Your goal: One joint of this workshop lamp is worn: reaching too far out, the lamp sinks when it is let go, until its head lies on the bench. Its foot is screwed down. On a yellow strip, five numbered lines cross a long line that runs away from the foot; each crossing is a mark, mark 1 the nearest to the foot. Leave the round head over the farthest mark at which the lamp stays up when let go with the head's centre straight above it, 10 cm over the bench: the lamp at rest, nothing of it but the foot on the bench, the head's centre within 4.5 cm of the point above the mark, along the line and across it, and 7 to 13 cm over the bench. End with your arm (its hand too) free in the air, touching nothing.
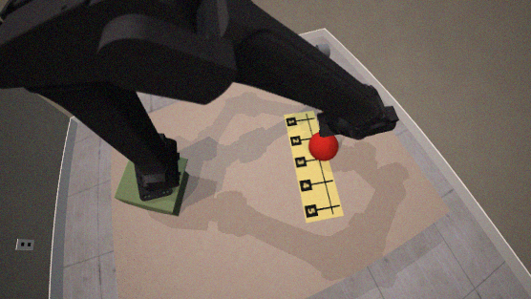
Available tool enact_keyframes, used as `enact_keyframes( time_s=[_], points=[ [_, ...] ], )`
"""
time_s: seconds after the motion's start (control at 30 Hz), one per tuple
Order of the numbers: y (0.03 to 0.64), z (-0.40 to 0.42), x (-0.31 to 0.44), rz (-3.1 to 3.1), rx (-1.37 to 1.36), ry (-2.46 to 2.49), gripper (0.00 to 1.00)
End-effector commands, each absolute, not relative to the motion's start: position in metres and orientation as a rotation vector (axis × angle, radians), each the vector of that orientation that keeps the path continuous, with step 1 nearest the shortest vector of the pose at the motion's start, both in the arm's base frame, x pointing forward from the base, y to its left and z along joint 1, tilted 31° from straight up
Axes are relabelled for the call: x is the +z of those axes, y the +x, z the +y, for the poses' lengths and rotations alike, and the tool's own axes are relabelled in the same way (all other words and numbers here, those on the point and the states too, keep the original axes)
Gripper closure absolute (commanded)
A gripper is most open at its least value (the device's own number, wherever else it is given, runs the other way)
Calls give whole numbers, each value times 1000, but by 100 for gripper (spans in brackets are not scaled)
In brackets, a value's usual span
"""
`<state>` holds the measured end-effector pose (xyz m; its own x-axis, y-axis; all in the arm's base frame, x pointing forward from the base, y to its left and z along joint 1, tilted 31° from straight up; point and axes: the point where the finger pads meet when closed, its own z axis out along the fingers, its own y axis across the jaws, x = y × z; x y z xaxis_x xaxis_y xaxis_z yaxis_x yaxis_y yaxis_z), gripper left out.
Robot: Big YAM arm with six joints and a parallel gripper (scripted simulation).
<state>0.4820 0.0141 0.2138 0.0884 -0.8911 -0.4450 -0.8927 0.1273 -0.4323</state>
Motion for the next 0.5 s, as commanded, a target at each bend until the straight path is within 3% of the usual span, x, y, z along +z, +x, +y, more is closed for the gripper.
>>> enact_keyframes(
  time_s=[0.0,0.47],
  points=[
    [501,-24,251,1785,-107,-1653,100],
    [495,-26,254,1785,-107,-1653,100]
  ],
)
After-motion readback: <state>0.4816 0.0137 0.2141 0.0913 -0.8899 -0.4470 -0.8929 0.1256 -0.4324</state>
